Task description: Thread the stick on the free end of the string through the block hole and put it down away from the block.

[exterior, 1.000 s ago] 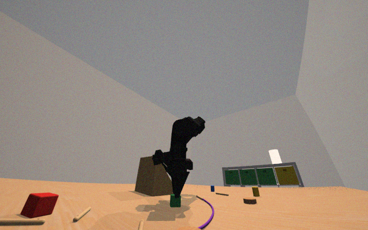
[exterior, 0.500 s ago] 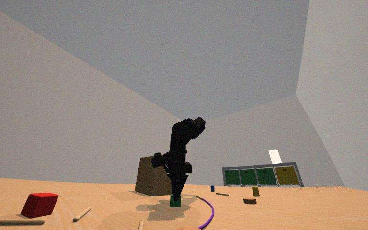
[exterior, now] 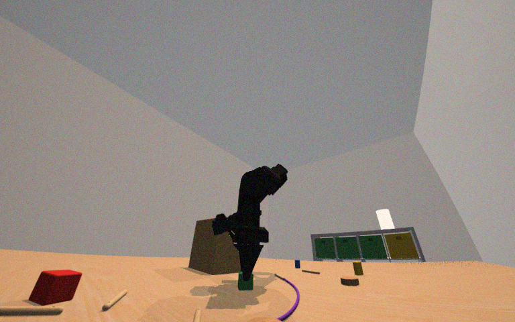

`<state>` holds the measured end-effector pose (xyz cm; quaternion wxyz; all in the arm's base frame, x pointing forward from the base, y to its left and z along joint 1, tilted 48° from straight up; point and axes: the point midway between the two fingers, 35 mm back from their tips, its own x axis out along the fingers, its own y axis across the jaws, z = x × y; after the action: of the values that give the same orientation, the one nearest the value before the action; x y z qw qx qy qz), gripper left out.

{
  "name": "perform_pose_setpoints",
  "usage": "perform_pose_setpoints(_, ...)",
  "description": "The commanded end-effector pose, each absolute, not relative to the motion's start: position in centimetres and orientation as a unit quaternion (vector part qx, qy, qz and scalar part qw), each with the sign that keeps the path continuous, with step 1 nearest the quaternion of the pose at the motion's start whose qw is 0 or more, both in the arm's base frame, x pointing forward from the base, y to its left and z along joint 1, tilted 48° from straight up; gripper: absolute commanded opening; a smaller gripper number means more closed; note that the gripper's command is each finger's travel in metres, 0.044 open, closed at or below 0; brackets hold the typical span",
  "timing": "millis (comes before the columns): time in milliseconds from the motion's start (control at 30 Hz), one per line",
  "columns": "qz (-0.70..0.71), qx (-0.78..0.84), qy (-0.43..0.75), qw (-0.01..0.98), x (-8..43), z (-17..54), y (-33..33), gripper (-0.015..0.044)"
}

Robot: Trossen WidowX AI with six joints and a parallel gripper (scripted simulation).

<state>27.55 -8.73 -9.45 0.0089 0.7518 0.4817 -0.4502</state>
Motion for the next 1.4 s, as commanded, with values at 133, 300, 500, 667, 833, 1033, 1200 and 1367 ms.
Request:
perform_pose_setpoints(133, -0.45, 0.752, 0.481, 0.009, 27.51, -9.17, -9.05, 0.0)
perform_pose_setpoints(300, -0.45, 0.752, 0.481, 0.009, 27.47, -8.95, -9.29, 0.0)
perform_pose_setpoints(500, -0.45, 0.752, 0.481, 0.009, 27.41, -8.68, -9.57, 0.0)
perform_pose_setpoints(667, -0.45, 0.752, 0.482, 0.009, 27.36, -8.46, -9.8, 0.0)
perform_pose_setpoints(833, -0.45, 0.752, 0.482, 0.009, 27.35, -8.43, -9.83, 0.0)
perform_pose_setpoints(1033, -0.45, 0.752, 0.482, 0.009, 27.35, -8.43, -9.83, 0.0)
perform_pose_setpoints(1200, -0.45, 0.752, 0.482, 0.009, 27.35, -8.43, -9.83, 0.0)
perform_pose_setpoints(1367, -0.45, 0.752, 0.482, 0.009, 27.35, -8.43, -9.83, 0.0)
